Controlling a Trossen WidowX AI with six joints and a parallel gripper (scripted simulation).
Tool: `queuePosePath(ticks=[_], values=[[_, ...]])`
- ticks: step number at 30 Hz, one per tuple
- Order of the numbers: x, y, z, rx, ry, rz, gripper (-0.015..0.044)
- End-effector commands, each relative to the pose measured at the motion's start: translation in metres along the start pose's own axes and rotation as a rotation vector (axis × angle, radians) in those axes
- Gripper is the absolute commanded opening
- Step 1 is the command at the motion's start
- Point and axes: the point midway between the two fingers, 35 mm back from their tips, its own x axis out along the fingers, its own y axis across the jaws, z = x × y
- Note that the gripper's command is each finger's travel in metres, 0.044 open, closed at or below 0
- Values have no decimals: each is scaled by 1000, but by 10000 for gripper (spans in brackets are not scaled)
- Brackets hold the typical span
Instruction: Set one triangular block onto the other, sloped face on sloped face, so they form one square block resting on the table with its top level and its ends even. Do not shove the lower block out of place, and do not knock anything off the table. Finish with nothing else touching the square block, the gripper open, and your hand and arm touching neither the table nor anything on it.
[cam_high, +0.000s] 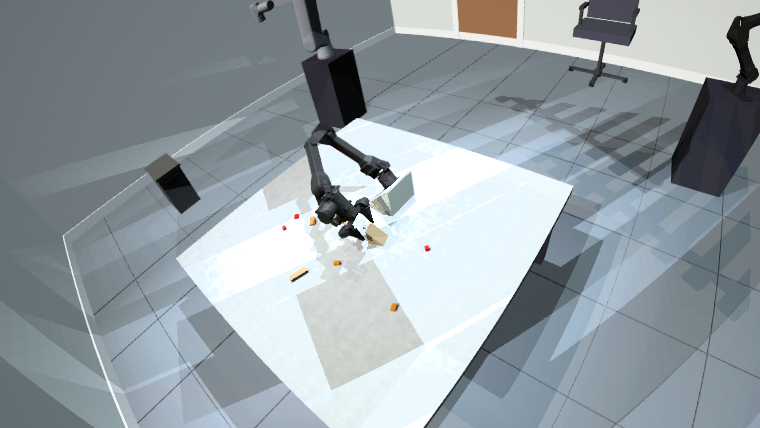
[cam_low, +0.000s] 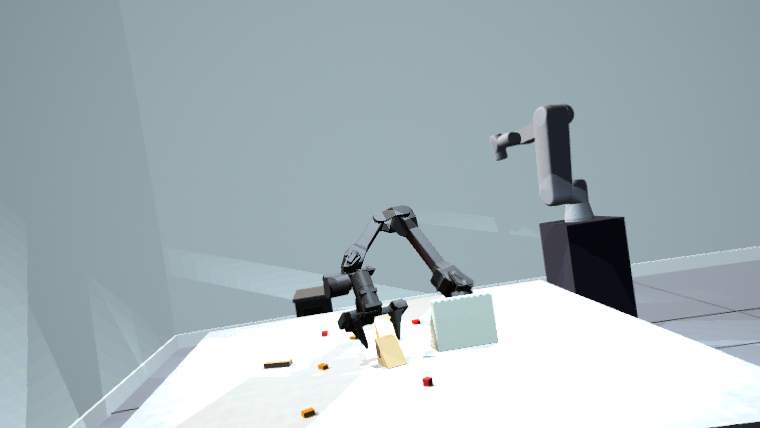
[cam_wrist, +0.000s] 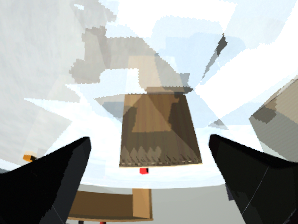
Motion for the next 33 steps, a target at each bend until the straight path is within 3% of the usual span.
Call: queuePosePath(ticks=[1,24,31,33], values=[[8,-1,0,-5,-3,-5,440],[42,-6,1,-5,-4,-5,440],[42,-6,1,-5,-4,-5,256],[42,-6,1,-5,-4,-5,243]])
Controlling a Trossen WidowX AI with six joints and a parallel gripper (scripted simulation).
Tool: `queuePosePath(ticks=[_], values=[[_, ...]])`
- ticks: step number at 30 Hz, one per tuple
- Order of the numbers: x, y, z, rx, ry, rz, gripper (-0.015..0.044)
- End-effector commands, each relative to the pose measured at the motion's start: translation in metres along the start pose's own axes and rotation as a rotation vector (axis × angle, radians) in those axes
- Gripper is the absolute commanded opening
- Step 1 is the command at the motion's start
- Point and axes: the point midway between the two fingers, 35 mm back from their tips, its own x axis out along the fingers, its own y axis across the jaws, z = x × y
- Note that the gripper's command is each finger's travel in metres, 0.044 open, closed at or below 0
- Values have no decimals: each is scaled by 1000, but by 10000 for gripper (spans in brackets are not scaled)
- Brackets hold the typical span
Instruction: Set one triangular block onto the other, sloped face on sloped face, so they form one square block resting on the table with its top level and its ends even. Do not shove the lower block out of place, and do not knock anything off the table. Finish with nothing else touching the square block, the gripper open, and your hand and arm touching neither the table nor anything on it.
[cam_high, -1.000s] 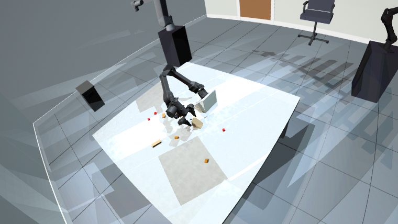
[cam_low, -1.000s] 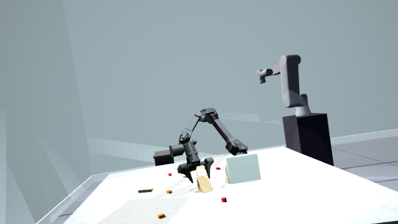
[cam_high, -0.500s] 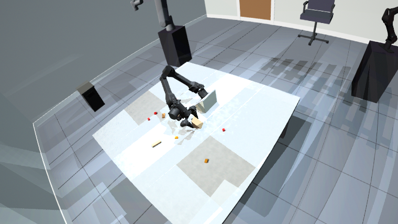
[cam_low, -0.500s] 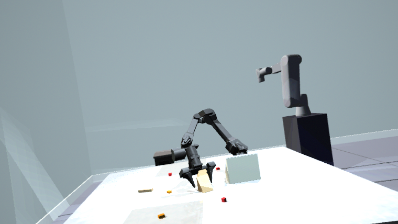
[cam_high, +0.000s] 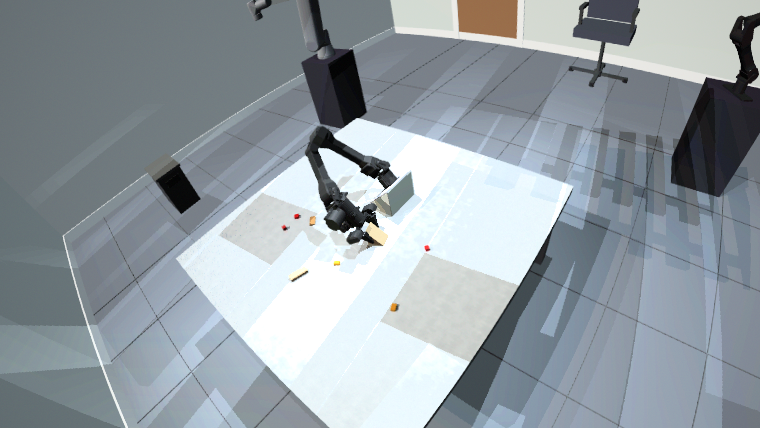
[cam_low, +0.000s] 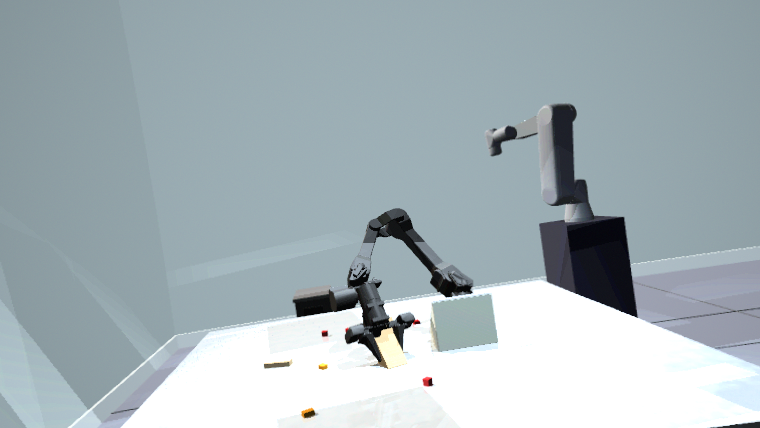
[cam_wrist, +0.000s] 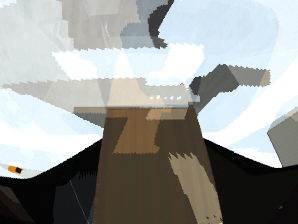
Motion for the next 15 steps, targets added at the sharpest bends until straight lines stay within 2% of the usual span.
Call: queuePosePath(ticks=[1,5,13,15], values=[[1,0,1,-4,-5,1,236],[1,0,1,-4,-5,1,210],[-2,0,-2,0,0,1,0],[-2,0,-2,-1,-6,1,0]])
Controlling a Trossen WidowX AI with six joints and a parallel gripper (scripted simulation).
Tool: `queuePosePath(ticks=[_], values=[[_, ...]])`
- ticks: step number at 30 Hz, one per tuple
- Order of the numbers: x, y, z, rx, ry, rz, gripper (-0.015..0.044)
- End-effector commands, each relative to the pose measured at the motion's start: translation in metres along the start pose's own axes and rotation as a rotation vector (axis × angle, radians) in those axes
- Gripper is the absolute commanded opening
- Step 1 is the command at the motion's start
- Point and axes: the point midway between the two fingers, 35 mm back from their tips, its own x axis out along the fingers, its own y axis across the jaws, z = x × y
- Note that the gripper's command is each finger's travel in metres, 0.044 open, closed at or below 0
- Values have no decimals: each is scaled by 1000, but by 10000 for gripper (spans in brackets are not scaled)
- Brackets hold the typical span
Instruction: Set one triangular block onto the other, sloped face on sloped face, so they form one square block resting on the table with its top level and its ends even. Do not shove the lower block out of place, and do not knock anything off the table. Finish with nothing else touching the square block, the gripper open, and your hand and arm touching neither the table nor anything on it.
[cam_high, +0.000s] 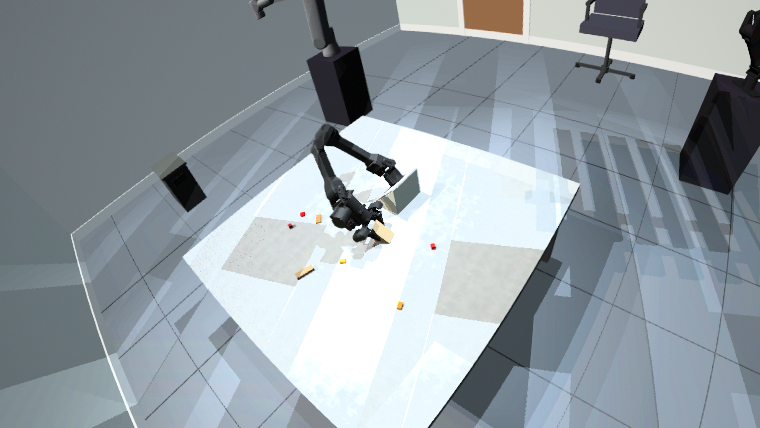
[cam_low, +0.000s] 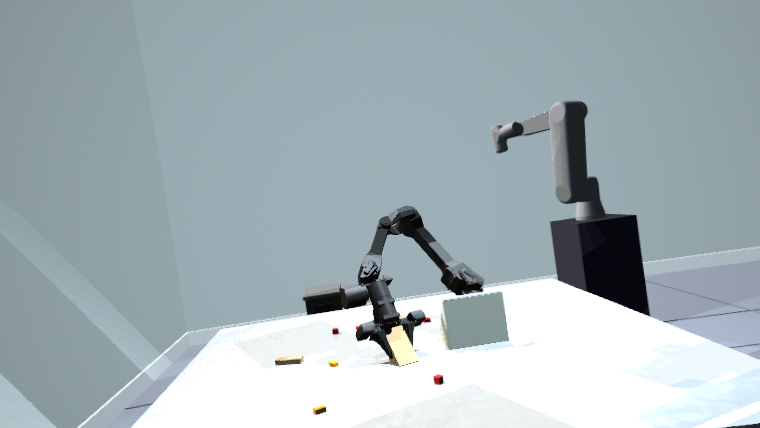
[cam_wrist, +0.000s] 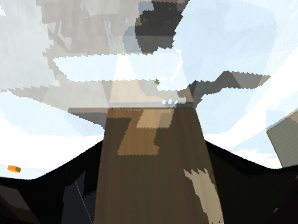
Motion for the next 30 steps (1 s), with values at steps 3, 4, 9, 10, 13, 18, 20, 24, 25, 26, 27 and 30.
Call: queuePosePath(ticks=[3,4,9,10,13,18,20,24,25,26,27,30], values=[[-2,0,-5,0,-68,-1,0],[-2,0,-7,0,-98,-2,0],[-4,0,-17,-1,-229,-1,0],[-5,0,-19,-1,-255,-1,0],[-5,0,-24,-1,-332,0,0],[-5,0,-34,-1,-460,1,0],[-5,0,-38,-1,-512,1,0],[-4,0,-46,-2,-616,2,0],[-3,0,-48,-2,-642,2,0],[-3,0,-50,-2,-668,3,0],[-3,0,-52,-2,-694,3,0],[-1,0,-57,-2,-772,3,0]])
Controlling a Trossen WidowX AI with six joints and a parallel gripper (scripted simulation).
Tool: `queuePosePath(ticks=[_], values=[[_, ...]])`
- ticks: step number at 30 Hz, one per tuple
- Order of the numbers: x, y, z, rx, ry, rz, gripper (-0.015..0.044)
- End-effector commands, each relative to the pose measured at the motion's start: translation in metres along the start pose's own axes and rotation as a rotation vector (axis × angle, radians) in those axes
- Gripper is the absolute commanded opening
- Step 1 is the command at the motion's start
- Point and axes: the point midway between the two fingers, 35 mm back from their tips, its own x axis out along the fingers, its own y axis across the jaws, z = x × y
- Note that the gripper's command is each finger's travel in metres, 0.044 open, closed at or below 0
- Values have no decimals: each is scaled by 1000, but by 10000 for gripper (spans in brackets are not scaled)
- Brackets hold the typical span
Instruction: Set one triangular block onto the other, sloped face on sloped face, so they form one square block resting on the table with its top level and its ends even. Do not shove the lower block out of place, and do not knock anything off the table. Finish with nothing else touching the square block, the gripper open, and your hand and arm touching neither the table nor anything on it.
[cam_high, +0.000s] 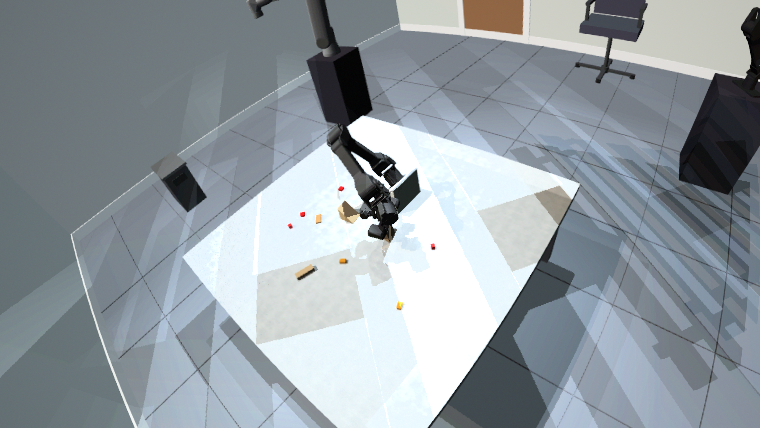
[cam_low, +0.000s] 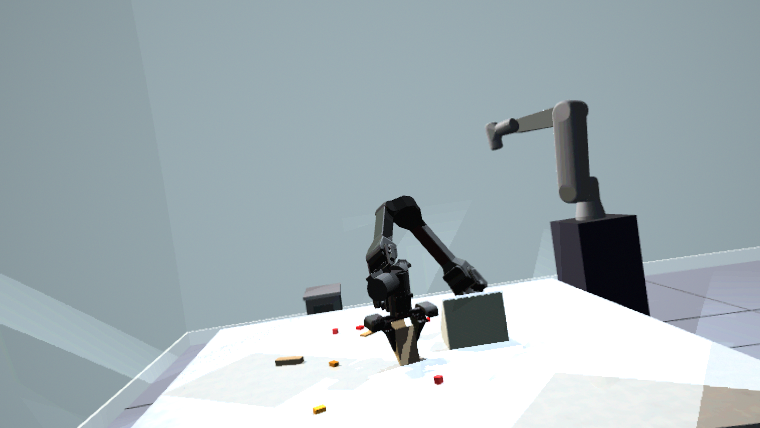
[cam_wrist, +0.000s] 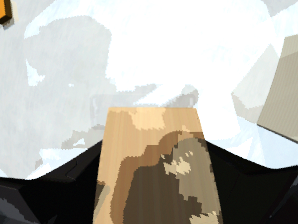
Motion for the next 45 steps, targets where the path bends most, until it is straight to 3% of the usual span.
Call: queuePosePath(ticks=[1,21,38,45], values=[[-4,1,-7,3,-112,11,0],[-7,1,-44,-8,-591,5,0],[-6,-1,-39,-3,-535,-1,440],[-6,-1,-39,-3,-535,-1,440]])
